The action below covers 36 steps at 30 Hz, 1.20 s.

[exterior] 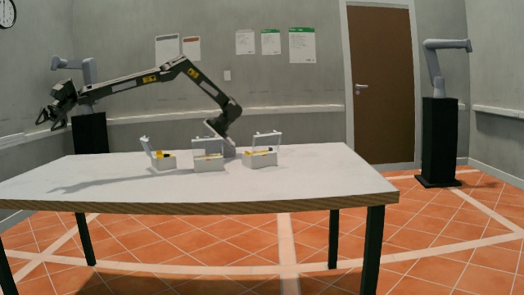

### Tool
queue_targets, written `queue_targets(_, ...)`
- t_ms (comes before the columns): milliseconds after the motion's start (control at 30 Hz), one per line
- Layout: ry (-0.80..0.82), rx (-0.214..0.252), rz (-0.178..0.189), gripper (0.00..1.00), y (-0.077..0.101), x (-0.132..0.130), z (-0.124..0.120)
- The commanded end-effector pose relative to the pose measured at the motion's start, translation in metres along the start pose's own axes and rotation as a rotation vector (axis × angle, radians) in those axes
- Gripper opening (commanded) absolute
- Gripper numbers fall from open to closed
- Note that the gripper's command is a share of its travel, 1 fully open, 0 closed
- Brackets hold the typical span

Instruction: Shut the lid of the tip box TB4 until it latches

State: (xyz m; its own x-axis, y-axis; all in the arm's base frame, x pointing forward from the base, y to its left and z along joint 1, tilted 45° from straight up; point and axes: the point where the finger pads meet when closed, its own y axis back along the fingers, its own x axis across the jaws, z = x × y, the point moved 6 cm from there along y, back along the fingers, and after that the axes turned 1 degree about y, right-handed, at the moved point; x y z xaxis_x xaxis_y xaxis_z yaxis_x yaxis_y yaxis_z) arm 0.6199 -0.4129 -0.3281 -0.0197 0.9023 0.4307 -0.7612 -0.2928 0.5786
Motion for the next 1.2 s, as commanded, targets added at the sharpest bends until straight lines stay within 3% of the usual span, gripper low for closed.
queue_targets(0,0.012,-0.017,-0.008,1.0,0.005,-0.003,0.013)
queue_targets(533,0.012,-0.017,-0.008,1.0,0.005,-0.003,0.013)
queue_targets(567,-0.014,-0.009,-0.02,1.0,0.01,0.006,0.035)
queue_targets(600,-0.035,0.005,-0.027,1.0,0.008,0.013,0.04)
queue_targets(767,-0.057,-0.012,-0.049,1.0,0.044,-0.002,0.055)
queue_targets(867,-0.045,-0.022,-0.05,1.0,0.044,-0.001,0.059)
queue_targets(933,-0.098,0.031,-0.054,1.0,0.038,0.019,0.065)
queue_targets(1000,-0.11,0.033,-0.061,1.0,0.049,0.02,0.069)
queue_targets(1167,-0.163,0.077,-0.073,1.0,0.051,0.039,0.078)
